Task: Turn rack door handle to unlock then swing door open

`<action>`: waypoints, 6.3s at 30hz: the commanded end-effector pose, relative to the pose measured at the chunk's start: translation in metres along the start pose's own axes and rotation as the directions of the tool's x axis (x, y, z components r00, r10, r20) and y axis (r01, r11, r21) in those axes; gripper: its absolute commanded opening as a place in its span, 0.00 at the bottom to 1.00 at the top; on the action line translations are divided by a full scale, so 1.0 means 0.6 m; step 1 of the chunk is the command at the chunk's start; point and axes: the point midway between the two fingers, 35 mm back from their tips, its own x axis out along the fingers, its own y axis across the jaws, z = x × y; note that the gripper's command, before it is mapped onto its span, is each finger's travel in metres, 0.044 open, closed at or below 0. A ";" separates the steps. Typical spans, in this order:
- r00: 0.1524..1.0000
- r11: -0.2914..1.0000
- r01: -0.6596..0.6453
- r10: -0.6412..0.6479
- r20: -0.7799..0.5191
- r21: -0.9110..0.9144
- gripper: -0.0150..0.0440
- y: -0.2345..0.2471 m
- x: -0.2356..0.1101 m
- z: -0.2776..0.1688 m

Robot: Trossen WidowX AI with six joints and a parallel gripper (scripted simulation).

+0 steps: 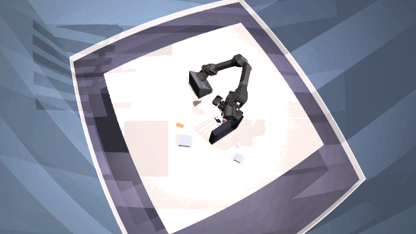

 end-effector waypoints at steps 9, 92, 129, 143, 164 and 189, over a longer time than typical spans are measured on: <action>1.000 0.987 -0.001 0.001 -0.002 0.159 0.76 -0.001 0.002 -0.001; 1.000 -0.873 0.000 0.001 -0.003 -0.489 0.67 -0.001 0.002 0.000; 1.000 -0.879 0.000 0.001 -0.003 -0.477 0.30 0.000 0.002 -0.001; 1.000 -0.974 0.001 0.002 -0.003 -0.228 0.30 0.018 0.001 -0.004; 1.000 -0.991 0.003 0.003 -0.004 0.136 0.30 0.067 0.001 -0.019; 1.000 -0.860 0.007 0.005 -0.006 0.510 0.30 0.138 0.001 -0.063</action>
